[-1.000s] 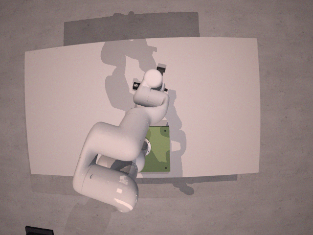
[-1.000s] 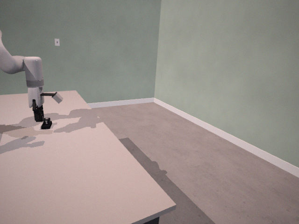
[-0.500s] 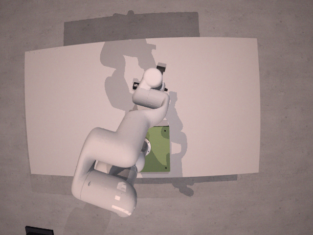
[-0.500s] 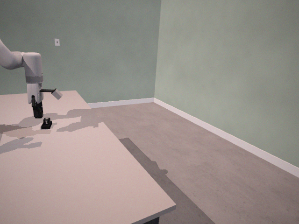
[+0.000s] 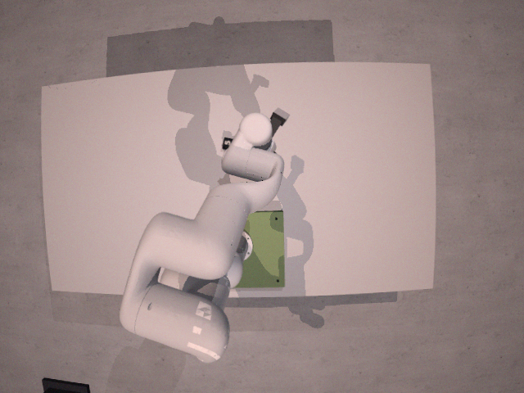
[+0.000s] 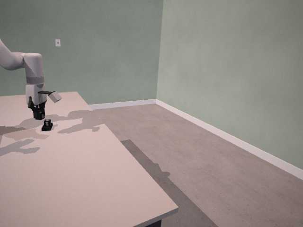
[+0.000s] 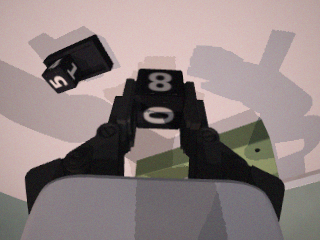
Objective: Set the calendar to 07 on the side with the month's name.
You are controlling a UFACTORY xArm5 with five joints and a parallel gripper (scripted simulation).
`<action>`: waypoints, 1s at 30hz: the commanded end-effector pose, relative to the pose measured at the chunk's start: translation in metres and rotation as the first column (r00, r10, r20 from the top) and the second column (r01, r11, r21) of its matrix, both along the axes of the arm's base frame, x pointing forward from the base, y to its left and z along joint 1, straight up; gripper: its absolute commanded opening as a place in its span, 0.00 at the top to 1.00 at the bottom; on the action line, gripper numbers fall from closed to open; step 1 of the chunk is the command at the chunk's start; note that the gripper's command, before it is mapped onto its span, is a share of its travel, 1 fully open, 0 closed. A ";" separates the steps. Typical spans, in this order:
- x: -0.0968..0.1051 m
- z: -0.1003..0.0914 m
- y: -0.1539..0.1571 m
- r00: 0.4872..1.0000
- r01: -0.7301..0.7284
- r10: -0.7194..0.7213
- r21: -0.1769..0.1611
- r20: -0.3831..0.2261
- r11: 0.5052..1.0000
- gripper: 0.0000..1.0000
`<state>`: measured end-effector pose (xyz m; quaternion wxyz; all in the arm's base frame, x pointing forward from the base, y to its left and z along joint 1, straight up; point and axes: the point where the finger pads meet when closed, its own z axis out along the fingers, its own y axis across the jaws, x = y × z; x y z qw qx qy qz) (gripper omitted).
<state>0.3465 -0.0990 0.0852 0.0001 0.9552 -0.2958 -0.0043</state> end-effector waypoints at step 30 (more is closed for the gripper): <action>0.006 0.002 -0.001 0.537 0.844 -0.844 -0.006 0.004 0.537 0.71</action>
